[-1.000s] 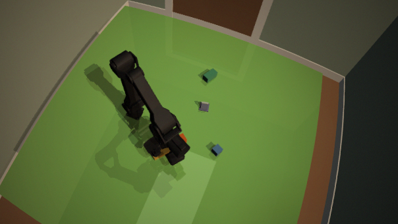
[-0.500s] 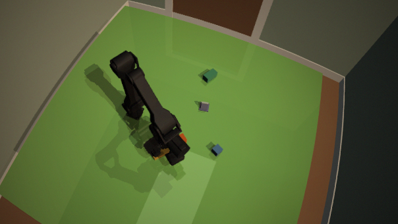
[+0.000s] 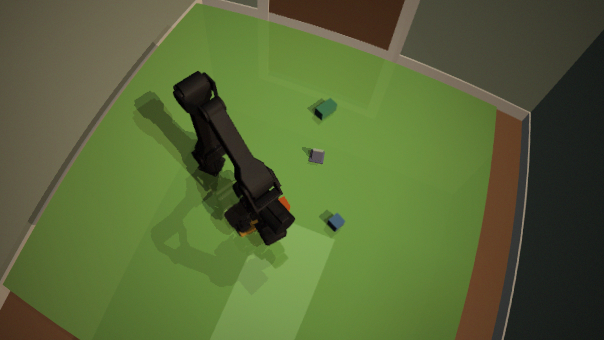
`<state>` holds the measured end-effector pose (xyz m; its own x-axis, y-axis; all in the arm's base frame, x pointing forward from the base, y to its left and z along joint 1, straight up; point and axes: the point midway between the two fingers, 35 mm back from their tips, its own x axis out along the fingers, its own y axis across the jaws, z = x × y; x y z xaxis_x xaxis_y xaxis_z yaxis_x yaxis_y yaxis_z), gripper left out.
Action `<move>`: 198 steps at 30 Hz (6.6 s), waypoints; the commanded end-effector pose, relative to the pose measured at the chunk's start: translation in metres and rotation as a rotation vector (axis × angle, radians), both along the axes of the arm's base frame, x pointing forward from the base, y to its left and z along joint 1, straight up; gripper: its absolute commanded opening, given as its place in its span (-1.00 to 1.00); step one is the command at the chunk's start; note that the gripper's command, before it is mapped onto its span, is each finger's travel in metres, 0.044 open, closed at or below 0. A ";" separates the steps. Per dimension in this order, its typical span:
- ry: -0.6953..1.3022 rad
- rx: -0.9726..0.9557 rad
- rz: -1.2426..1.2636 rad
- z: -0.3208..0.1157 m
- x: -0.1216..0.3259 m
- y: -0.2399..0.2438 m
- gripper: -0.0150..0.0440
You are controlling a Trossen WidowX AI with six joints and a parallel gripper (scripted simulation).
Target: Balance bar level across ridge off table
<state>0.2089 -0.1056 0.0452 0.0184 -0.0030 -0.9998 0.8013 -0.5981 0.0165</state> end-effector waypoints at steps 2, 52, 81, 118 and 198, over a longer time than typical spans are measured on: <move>0.000 -0.001 0.000 0.006 0.001 -0.001 -0.49; -0.001 -0.006 0.162 0.092 0.026 0.035 -0.49; -0.004 -0.006 0.519 0.095 0.064 0.129 -0.49; -0.008 -0.005 0.843 0.085 0.077 0.230 -0.49; -0.008 -0.005 0.844 0.048 0.079 0.230 -0.49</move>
